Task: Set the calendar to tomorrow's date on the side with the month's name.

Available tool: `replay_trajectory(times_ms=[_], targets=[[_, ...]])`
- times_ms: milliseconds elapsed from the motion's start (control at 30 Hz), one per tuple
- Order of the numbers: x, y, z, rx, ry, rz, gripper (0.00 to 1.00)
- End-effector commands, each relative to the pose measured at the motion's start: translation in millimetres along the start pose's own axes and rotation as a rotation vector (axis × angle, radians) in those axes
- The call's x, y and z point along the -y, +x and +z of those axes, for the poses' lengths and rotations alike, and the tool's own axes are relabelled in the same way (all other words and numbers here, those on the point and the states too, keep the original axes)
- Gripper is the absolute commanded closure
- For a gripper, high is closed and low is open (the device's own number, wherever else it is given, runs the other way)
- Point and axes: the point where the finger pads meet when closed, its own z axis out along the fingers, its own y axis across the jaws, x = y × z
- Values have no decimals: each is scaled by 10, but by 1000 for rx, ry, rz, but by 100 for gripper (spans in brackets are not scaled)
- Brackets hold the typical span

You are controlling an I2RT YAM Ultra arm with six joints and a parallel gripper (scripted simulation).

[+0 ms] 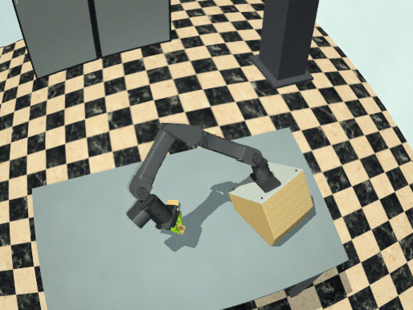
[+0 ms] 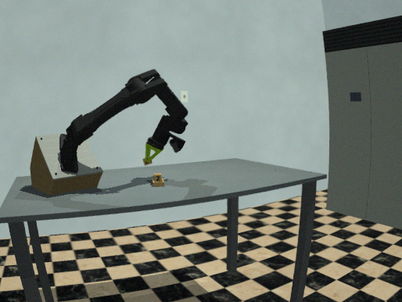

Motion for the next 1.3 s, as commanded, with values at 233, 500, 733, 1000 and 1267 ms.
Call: replay_trajectory(times_ms=[233,500,733,1000,1267], targets=[[-35,86,-55,-168,3,-38,74],[-23,74,-197,-260,-29,-36,74],[-13,87,-183,-264,-23,-37,74],[-13,87,-181,-264,-23,-37,74],[-12,77,-158,-265,-22,-37,74]])
